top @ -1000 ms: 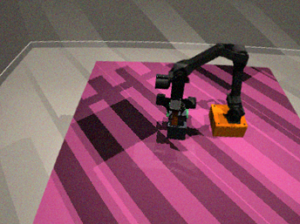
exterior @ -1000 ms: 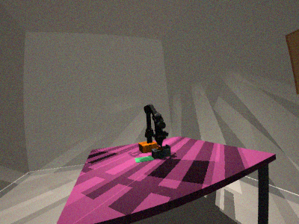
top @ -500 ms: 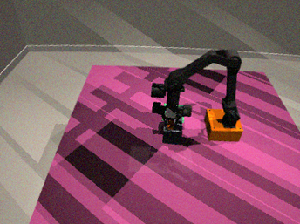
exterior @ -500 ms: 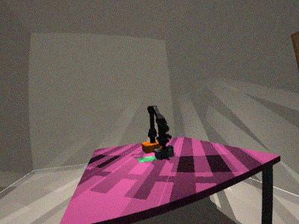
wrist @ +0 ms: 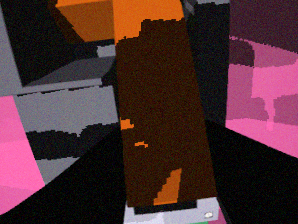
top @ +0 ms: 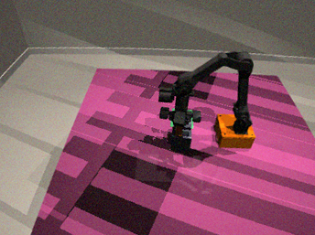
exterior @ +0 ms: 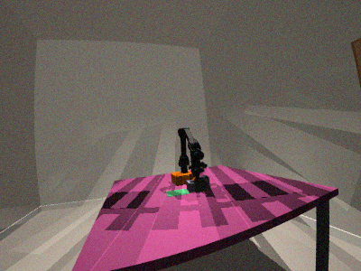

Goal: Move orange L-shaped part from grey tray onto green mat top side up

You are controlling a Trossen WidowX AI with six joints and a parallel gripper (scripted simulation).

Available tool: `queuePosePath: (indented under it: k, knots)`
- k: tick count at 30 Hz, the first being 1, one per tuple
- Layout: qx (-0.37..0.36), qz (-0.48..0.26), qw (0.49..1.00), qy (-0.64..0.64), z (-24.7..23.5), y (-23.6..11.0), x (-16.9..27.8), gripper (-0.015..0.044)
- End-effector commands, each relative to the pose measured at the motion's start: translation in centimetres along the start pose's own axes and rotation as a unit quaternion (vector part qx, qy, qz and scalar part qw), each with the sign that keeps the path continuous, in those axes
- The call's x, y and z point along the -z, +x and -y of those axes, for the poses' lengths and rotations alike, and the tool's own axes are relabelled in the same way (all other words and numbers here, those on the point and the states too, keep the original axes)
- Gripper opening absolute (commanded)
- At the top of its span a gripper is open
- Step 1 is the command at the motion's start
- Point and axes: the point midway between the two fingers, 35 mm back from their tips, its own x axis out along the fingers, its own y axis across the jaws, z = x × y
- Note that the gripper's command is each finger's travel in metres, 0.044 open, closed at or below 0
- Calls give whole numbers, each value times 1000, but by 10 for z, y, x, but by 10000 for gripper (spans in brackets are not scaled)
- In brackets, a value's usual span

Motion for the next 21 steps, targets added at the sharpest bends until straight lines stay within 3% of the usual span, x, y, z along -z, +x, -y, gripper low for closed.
queuePosePath:
  k: [1,5,21]
  knots:
    - [1,0,1000,0,0,0,0,102]
    - [1,0,1000,0,0,0,0,0]
    - [-2,-1,1000,-2,0,-17,0,0]
